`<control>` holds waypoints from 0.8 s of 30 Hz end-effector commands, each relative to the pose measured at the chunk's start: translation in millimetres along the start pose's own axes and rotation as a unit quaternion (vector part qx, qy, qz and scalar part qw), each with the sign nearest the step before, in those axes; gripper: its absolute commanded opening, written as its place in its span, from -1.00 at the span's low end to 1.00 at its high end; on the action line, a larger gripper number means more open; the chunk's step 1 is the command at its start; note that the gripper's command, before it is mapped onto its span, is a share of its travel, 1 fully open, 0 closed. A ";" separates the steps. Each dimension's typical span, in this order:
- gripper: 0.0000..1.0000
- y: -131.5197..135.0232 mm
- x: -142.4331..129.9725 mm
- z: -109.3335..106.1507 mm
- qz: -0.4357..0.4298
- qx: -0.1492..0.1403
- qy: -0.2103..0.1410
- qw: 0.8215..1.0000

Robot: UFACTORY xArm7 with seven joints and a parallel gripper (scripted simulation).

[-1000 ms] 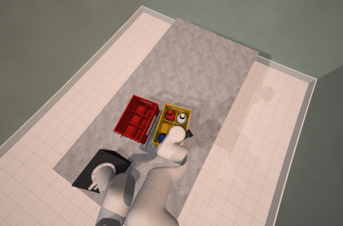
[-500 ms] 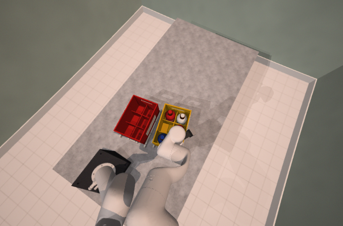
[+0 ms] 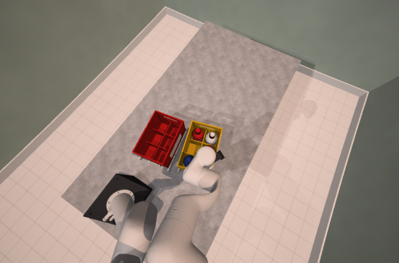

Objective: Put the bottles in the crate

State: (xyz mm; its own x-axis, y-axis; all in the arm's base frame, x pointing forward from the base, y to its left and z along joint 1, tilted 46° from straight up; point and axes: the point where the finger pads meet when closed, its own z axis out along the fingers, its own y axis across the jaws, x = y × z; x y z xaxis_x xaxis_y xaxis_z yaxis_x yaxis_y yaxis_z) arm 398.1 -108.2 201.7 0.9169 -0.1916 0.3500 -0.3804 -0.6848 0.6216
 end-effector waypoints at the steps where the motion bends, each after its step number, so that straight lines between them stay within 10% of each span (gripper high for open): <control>1: -1.00 -0.7 1.4 -1.5 0.000 0.001 0.002 1.000; 24: -1.00 -0.7 1.5 -23.2 0.000 0.001 0.002 1.000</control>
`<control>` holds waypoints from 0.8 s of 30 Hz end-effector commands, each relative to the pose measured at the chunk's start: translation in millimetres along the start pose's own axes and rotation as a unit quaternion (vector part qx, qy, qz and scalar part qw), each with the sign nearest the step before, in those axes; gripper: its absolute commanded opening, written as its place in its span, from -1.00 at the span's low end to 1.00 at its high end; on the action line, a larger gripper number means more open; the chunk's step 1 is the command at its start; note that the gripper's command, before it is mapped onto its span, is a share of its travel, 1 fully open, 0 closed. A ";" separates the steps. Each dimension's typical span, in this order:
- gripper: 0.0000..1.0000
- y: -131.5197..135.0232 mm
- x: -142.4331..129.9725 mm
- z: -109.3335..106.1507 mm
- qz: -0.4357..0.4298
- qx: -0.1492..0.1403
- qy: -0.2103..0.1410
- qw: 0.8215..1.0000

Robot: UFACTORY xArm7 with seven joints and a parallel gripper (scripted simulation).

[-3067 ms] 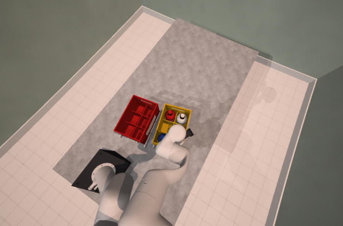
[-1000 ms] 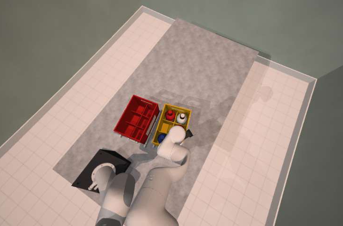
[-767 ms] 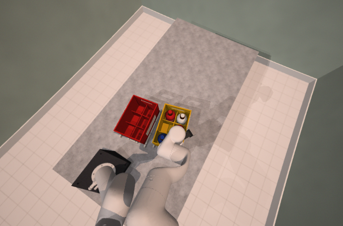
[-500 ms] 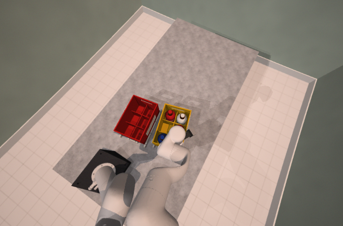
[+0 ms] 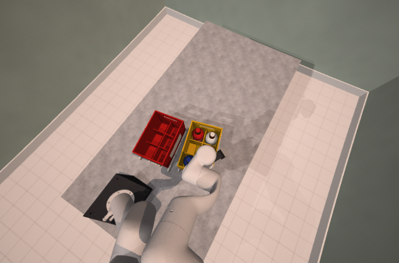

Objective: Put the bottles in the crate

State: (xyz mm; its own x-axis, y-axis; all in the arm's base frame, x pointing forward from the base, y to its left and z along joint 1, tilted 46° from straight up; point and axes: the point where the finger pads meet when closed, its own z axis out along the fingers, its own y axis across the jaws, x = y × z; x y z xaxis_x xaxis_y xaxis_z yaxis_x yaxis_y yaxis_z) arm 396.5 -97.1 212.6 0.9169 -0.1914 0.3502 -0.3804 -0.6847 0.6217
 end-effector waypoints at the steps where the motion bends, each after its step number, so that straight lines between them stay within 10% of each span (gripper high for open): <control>1: -1.00 -0.5 1.3 -9.3 0.000 0.001 0.002 1.000; 24: -1.00 -0.5 1.2 -41.0 0.000 0.001 0.002 1.000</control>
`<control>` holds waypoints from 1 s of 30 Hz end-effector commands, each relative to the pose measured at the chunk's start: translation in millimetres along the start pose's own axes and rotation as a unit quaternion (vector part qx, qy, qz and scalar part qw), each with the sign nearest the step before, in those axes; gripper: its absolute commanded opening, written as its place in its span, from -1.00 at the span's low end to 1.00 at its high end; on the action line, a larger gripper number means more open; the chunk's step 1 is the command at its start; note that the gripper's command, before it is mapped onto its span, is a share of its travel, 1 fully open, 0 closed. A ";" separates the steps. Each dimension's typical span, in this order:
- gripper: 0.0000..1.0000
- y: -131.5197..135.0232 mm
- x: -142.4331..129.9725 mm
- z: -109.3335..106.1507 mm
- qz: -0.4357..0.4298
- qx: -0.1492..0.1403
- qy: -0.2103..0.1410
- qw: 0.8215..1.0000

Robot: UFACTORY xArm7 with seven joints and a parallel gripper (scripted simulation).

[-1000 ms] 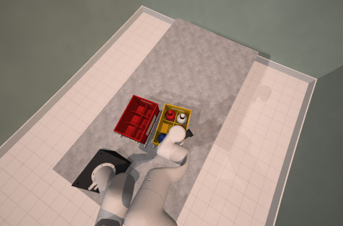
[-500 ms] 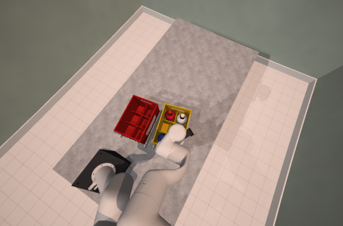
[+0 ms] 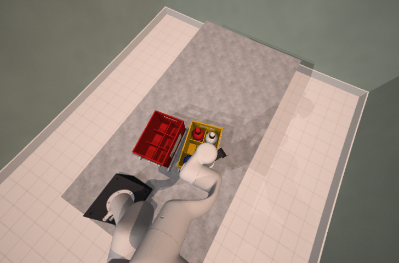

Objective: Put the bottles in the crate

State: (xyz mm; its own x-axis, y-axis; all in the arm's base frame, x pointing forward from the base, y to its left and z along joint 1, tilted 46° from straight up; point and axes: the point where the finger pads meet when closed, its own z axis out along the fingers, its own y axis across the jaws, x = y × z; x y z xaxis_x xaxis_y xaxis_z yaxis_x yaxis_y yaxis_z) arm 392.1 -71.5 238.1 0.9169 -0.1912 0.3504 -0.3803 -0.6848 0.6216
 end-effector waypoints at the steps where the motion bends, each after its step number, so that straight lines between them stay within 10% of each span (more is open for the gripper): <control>1: -1.00 -0.4 1.2 -6.3 0.000 0.001 0.002 1.000; 30: -1.00 -0.4 1.0 -51.4 0.000 0.001 0.002 1.000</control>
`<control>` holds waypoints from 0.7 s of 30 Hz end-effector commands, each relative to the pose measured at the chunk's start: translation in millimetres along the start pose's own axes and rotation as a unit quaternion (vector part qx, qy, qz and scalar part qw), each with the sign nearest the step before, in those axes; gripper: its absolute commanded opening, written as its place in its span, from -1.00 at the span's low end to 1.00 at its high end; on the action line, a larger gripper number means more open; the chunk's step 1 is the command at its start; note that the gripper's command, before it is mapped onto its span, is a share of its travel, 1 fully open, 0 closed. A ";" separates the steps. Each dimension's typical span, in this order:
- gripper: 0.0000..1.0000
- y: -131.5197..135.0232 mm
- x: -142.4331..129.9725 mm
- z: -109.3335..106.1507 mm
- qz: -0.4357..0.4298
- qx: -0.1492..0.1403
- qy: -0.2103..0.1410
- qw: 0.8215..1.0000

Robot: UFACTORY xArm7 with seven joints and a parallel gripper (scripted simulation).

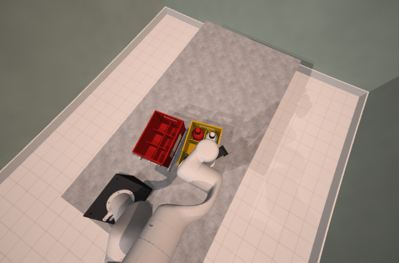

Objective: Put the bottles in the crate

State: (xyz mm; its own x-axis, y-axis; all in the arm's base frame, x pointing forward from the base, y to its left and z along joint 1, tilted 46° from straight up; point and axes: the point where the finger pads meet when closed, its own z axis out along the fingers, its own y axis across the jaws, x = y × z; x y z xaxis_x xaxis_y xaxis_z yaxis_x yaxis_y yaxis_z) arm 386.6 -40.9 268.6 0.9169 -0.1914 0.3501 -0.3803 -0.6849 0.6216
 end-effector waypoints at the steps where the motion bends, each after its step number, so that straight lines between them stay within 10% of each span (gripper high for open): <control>1: -1.00 -0.5 1.2 -9.5 0.000 0.001 0.002 1.000; 21: -1.00 -0.5 1.1 -36.2 0.000 0.001 0.002 1.000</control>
State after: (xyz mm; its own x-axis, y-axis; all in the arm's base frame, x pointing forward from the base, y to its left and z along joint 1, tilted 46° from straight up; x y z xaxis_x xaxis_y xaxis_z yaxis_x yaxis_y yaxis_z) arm 382.9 -18.8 290.8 0.9169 -0.1912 0.3504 -0.3803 -0.6849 0.6215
